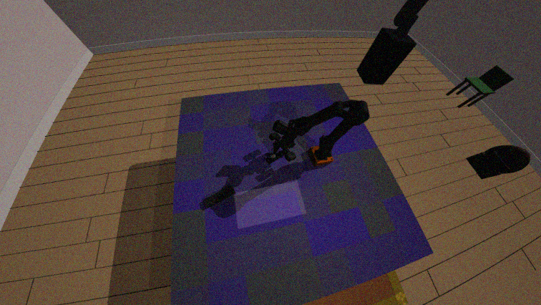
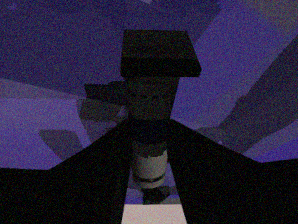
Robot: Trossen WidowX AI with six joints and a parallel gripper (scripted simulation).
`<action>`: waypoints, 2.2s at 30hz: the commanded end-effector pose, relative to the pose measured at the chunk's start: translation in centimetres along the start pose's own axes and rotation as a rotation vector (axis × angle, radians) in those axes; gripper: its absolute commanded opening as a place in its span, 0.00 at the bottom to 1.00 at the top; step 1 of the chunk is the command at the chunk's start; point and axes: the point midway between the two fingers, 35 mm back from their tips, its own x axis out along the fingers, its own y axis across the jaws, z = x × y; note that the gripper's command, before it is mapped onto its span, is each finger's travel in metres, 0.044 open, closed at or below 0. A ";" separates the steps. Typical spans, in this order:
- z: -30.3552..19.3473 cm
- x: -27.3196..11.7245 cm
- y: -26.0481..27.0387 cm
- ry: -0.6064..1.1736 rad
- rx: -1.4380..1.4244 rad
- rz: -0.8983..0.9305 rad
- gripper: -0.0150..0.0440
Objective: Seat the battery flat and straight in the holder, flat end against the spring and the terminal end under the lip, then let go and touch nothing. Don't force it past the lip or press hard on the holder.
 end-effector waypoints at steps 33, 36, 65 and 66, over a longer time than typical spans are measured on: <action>0.0 1.1 -0.2 -0.249 0.030 -0.034 0.37; 0.0 1.1 -0.2 -0.270 0.031 -0.035 0.37; -0.5 1.6 -0.2 -0.476 0.026 -0.042 0.37; -0.5 1.6 -0.2 -0.483 0.025 -0.042 0.37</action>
